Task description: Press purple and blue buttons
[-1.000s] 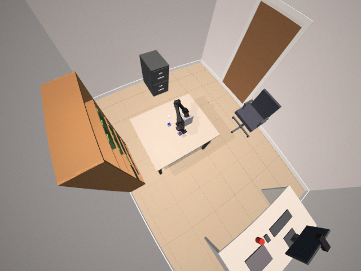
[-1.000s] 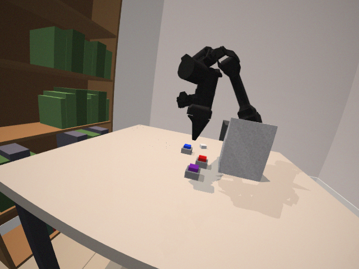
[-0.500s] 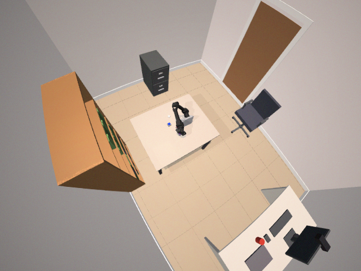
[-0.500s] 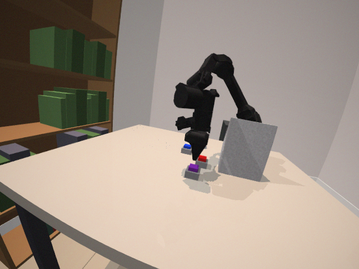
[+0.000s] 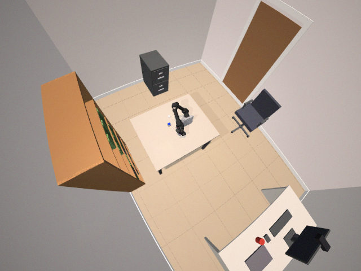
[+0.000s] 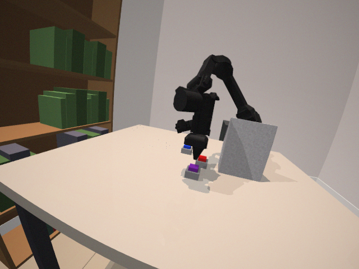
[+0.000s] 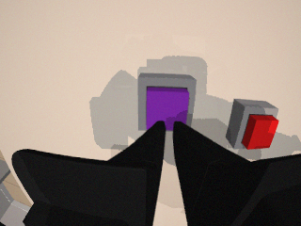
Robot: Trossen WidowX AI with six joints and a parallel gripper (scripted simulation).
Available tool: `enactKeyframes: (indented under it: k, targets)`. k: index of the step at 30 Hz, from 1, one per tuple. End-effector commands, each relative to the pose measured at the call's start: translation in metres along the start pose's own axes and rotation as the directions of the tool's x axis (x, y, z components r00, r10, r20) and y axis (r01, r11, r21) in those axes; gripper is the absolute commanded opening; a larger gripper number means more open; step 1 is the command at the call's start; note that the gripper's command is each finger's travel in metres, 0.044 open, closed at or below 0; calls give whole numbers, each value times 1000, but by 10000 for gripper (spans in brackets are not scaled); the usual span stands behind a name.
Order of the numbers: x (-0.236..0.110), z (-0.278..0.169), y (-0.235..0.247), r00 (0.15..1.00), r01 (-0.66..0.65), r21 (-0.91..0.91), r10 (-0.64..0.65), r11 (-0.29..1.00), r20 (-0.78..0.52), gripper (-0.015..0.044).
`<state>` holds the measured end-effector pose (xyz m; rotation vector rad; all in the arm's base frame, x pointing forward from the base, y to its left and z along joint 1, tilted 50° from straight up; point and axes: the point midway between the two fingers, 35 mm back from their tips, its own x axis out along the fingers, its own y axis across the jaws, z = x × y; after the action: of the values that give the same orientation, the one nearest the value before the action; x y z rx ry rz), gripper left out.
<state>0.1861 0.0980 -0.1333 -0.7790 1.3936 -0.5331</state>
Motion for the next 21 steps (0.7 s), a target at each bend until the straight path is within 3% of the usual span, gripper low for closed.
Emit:
enactKeyframes:
  k: [1,21]
  targets:
    - [1,0,-1,1000,3,-4,-3,1000,2,20]
    - [28,0,-1,1000,4,-4,-4,1000,3,20]
